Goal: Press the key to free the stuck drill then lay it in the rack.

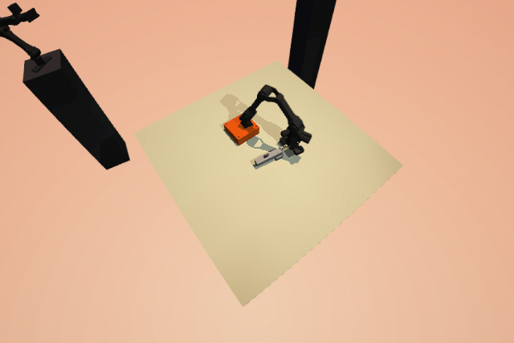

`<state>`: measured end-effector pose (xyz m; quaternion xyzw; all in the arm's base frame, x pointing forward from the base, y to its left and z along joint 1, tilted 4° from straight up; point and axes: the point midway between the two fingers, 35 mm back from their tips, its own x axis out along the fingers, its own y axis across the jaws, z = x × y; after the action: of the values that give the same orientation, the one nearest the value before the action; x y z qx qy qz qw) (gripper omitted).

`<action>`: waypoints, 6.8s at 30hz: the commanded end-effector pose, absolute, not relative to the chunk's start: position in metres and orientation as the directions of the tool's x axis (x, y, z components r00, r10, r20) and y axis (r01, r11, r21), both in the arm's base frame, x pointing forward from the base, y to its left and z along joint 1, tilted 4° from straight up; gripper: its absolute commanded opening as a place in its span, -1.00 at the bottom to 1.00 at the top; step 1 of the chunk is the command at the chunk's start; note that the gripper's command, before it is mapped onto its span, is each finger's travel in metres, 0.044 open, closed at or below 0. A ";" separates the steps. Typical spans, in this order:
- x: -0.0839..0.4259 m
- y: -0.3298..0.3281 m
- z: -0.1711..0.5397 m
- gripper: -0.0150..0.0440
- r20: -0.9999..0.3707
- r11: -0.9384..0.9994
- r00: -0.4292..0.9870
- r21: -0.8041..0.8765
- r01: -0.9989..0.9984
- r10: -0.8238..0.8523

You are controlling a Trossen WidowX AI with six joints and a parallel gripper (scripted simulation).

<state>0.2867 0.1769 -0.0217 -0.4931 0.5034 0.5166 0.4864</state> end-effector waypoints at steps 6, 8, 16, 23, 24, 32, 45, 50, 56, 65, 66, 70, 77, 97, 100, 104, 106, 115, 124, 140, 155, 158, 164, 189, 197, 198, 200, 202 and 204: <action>0.288 0.191 -0.019 -0.49 -0.999 -0.015 -0.038 0.038 -0.999 0.012; 0.288 0.194 -0.019 -0.49 -0.999 -0.015 -0.038 0.038 -0.999 0.012; 0.287 0.206 -0.018 -0.49 -0.999 -0.016 -0.038 0.038 -0.999 0.013; 0.287 0.215 -0.018 -0.49 -0.999 -0.016 -0.038 0.038 -0.999 0.014; 0.287 0.217 -0.018 -0.49 -0.999 -0.016 -0.038 0.038 -0.999 0.014; 0.287 0.226 -0.017 -0.49 -0.999 -0.016 -0.038 0.038 -0.999 0.014; 0.286 0.222 -0.009 -0.49 -0.999 -0.016 -0.038 0.038 -0.999 0.014; 0.286 0.222 -0.006 -0.49 -0.999 -0.016 -0.038 0.038 -0.999 0.014; 0.286 0.221 -0.002 -0.49 -0.999 -0.016 -0.038 0.038 -0.999 0.014; 0.285 0.220 0.003 -0.49 -0.999 -0.016 -0.038 0.038 -0.999 0.014; 0.285 0.220 0.003 -0.49 -0.999 -0.016 -0.038 0.038 -0.999 0.014; 0.285 0.220 0.006 -0.49 -0.999 -0.016 -0.038 0.038 -0.999 0.014; 0.285 0.220 0.009 -0.49 -0.999 -0.016 -0.038 0.038 -0.999 0.014; 0.285 0.219 0.020 -0.49 -0.999 -0.016 -0.038 0.038 -0.999 0.014; 0.285 0.219 0.021 -0.49 -0.999 -0.016 -0.038 0.038 -0.999 0.014; 0.285 0.219 0.023 -0.49 -0.999 -0.016 -0.038 0.038 -0.999 0.014; 0.285 0.219 0.024 -0.49 -0.999 -0.016 -0.038 0.038 -0.999 0.014; 0.278 0.221 0.024 -0.49 -0.999 -0.016 -0.039 0.038 -0.999 0.014; 0.260 0.225 0.023 -0.49 -0.999 -0.016 -0.040 0.040 -0.999 0.014; 0.230 0.231 0.022 -0.49 -0.999 -0.016 -0.042 0.042 -0.999 0.015; 0.211 0.235 0.014 -0.49 -0.999 -0.016 -0.044 0.043 -0.999 0.015; 0.211 0.235 0.008 -0.49 -0.999 -0.016 -0.044 0.043 -0.999 0.015; 0.210 0.235 -0.003 -0.49 -0.999 -0.016 -0.044 0.044 -0.999 0.015; 0.210 0.236 -0.028 -0.49 -0.999 -0.016 -0.044 0.044 -0.999 0.015; 0.208 0.236 -0.034 -0.49 -0.999 -0.016 -0.044 0.044 -0.999 0.015; 0.208 0.236 -0.035 -0.49 -0.999 -0.016 -0.044 0.044 -0.999 0.015; 0.208 0.238 -0.029 -0.40 -0.999 -0.021 -0.044 0.043 -0.999 0.025; 0.208 0.238 -0.029 -0.22 -0.999 -0.021 -0.044 0.043 -0.999 0.025; 0.208 0.238 -0.029 -0.05 -0.999 -0.021 -0.044 0.043 -0.999 0.025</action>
<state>0.2090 0.2389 -0.0293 -0.4875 0.4977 0.5223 0.4918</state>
